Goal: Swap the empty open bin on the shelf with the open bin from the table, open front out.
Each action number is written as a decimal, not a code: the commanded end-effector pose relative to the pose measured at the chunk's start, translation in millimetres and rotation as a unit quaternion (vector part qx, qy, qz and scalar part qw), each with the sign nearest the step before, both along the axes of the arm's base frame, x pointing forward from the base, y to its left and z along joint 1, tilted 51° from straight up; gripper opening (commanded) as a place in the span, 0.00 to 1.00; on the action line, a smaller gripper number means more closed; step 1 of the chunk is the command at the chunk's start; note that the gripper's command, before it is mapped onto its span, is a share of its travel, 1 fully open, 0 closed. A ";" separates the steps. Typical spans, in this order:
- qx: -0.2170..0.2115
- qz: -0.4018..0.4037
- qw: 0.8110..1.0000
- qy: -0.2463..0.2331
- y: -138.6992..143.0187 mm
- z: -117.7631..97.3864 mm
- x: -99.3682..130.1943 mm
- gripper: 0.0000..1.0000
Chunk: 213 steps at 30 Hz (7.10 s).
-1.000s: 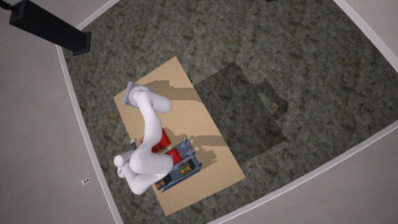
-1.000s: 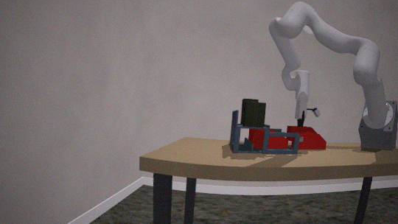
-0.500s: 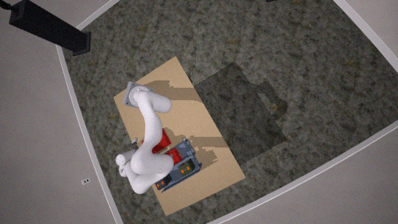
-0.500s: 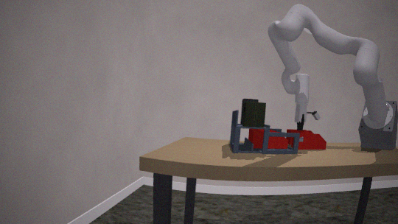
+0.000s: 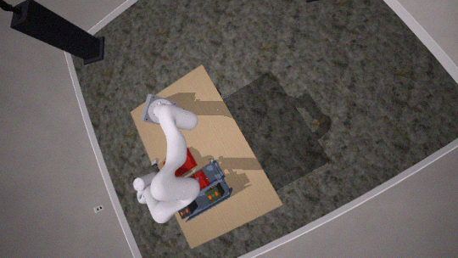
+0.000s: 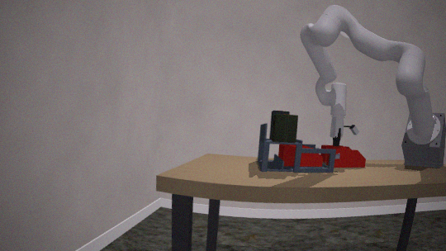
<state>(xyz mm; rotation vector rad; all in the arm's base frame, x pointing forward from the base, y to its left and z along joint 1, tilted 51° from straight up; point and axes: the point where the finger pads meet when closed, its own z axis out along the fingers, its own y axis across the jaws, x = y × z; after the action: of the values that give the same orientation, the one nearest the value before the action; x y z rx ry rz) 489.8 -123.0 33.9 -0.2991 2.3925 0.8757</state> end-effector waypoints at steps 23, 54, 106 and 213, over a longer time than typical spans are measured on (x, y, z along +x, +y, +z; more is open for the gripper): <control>0.000 0.000 1.000 0.000 4.1 -4.1 3.4 0.00; 0.000 0.000 1.000 0.000 4.1 -4.1 3.4 0.26; 0.000 0.000 1.000 0.000 -20.1 19.2 -12.9 0.26; 0.000 -0.001 1.000 0.000 36.7 135.5 -97.4 0.00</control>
<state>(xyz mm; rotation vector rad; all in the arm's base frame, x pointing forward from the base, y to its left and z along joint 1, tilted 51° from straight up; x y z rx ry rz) 394.7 -88.9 165.1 -0.2995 2.3916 0.8793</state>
